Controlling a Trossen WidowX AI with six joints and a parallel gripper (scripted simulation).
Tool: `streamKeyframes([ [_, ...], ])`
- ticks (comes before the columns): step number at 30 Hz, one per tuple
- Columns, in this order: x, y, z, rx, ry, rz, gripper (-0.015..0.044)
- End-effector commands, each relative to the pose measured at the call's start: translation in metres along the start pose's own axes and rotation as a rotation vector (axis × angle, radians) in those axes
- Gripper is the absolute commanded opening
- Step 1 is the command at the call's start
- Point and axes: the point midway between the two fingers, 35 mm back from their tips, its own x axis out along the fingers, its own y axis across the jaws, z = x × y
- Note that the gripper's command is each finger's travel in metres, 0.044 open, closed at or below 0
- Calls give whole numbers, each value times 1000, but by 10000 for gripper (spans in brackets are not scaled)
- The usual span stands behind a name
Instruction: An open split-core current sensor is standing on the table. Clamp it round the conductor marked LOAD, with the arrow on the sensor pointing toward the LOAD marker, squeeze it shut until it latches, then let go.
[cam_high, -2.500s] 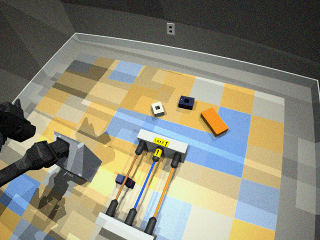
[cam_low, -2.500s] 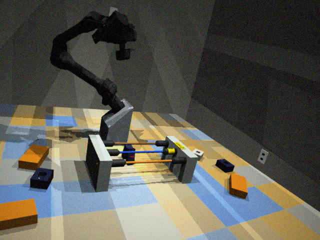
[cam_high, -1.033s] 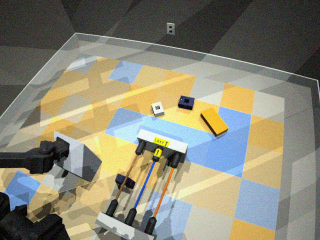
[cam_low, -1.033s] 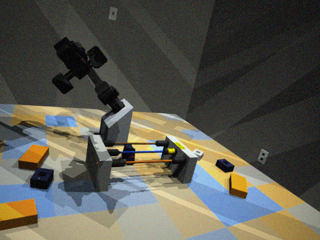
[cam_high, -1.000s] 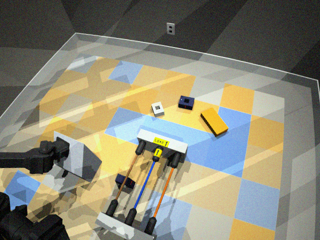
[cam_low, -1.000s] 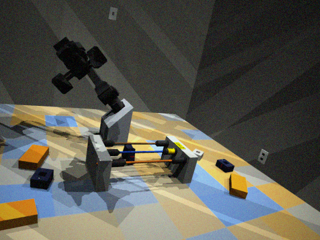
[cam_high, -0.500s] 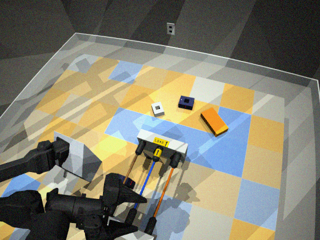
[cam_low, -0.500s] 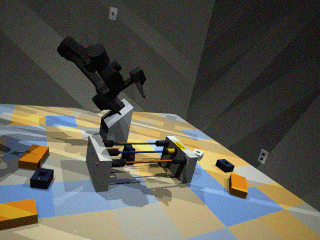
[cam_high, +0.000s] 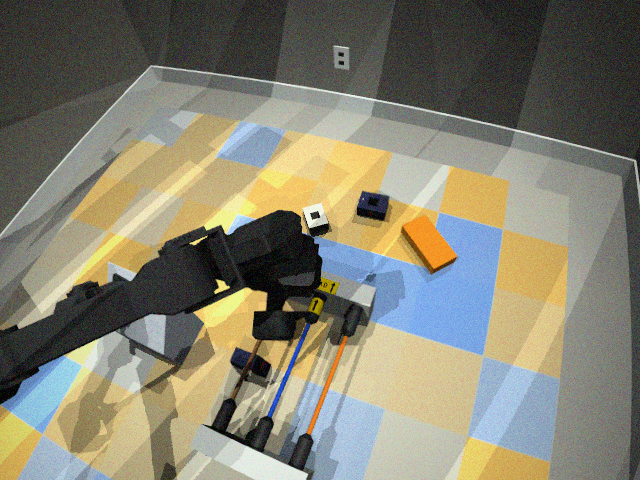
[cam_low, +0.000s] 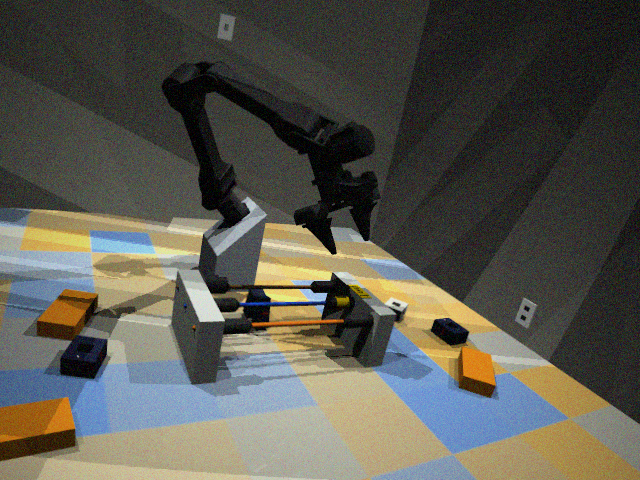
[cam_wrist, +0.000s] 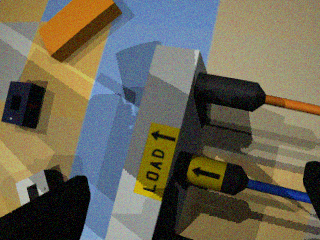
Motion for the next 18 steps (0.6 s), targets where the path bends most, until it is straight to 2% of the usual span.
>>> streamKeyframes([
  [1,17,37,-25,-195,106,-118,440],
  [18,19,42,-29,-225,121,-137,440],
])
